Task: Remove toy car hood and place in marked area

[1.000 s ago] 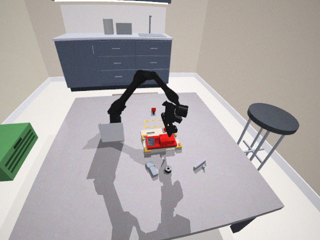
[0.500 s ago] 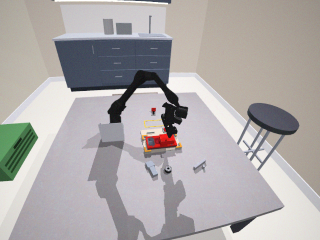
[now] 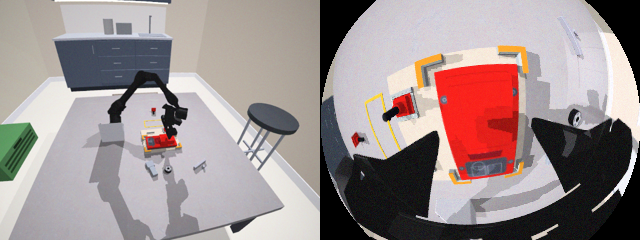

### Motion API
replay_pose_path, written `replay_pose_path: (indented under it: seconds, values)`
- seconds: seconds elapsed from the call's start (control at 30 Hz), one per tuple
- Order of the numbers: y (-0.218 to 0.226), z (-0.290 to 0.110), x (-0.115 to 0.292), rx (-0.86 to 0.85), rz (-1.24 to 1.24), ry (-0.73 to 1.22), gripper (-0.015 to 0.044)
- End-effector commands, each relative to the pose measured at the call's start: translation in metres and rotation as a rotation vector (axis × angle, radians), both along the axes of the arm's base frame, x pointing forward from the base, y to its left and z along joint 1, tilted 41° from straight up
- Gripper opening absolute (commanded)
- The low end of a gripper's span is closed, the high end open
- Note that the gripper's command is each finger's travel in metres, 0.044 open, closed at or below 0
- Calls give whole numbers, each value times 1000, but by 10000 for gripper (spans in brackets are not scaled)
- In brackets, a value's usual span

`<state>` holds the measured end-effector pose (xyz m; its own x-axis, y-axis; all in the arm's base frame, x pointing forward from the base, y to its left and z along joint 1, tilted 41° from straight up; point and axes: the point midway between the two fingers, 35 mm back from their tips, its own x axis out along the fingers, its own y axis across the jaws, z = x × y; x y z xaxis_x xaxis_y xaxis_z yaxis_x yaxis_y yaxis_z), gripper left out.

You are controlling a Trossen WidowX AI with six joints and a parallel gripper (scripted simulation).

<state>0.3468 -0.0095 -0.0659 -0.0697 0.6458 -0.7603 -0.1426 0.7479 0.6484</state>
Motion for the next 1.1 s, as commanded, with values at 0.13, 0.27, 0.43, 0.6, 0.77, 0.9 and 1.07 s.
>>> replay_pose_path:
  seconds: [0.13, 0.27, 0.43, 0.6, 0.77, 0.9, 1.07]
  values:
    - [5, -5, -2, 4, -1, 7, 440]
    - [7, -7, -2, 4, -1, 7, 440]
    - [9, -9, -2, 4, -1, 7, 440]
    - [11, -12, -2, 5, -1, 7, 440]
    - [13, -14, -3, 5, -1, 7, 440]
    - [15, -16, -3, 5, -1, 7, 440]
    - [16, -18, -3, 5, -1, 7, 440]
